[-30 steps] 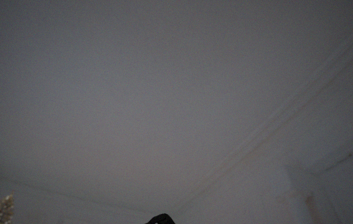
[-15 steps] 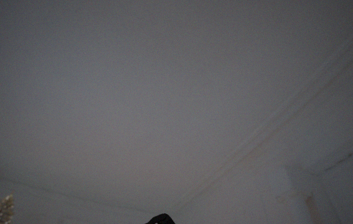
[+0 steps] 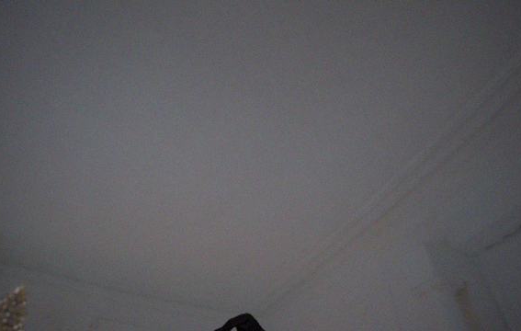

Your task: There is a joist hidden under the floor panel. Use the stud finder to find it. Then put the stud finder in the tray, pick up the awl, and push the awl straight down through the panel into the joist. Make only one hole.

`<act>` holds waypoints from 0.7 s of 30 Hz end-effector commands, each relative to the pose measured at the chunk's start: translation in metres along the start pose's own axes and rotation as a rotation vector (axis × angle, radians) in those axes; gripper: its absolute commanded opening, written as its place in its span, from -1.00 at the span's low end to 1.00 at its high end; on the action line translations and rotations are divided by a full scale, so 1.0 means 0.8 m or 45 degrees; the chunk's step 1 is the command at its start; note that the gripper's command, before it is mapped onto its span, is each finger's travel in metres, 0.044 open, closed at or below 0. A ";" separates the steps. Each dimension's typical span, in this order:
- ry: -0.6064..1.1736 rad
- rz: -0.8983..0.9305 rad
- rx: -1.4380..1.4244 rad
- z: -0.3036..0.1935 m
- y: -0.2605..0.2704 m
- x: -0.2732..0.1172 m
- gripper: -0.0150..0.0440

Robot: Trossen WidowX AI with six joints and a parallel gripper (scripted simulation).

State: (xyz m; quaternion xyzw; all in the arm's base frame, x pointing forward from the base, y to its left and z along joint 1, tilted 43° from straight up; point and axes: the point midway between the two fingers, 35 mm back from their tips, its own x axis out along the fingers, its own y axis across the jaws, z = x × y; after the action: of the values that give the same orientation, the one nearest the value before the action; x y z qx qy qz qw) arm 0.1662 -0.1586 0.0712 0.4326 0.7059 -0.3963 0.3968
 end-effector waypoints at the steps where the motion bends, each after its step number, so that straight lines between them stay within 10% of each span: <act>1: 0.000 0.000 0.002 0.004 0.000 -0.001 0.80; 21: 0.000 0.000 0.002 0.007 0.000 -0.004 0.80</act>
State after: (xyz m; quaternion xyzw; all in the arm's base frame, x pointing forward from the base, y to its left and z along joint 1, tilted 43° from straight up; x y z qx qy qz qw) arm 0.1671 -0.1607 0.0721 0.4328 0.7102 -0.3921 0.3930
